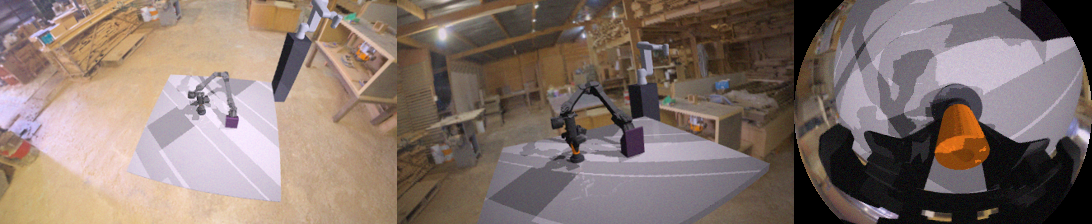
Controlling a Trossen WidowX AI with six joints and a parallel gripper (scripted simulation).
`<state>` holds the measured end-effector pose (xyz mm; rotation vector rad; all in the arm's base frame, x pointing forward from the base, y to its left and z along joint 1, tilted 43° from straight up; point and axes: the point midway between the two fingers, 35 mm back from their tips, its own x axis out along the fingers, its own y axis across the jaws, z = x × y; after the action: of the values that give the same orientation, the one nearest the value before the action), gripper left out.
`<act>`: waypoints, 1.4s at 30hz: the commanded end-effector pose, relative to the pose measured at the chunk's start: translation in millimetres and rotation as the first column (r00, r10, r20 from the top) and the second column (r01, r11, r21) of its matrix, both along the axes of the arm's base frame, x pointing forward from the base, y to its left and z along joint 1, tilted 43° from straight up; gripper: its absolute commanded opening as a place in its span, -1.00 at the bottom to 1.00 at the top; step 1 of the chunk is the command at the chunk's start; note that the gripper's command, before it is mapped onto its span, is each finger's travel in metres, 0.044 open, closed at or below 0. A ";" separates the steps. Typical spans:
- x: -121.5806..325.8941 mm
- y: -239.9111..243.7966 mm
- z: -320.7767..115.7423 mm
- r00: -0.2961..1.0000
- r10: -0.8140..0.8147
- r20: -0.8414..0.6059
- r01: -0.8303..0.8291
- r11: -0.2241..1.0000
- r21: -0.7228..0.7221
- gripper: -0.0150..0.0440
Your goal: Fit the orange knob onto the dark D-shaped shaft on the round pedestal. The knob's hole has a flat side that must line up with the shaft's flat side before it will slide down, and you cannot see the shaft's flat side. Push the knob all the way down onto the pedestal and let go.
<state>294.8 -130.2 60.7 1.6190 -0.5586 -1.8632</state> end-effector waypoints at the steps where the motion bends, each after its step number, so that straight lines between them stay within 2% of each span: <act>1: -0.5 -1.7 -3.2 1.000 -0.008 0.007 0.008 1.000 0.001 -0.49; 13: -0.2 -2.9 -3.3 1.000 0.002 -0.003 -0.002 1.000 0.000 -0.49; 30: -0.2 -2.9 -3.3 1.000 0.002 -0.003 -0.002 1.000 0.000 1.00; 37: 0.6 -0.8 -1.2 1.000 0.003 -0.003 -0.003 1.000 0.001 1.00; 42: 7.8 53.4 56.2 1.000 0.025 -0.005 -0.025 1.000 0.017 1.00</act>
<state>297.6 -108.5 80.9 1.5970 -0.5336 -1.8823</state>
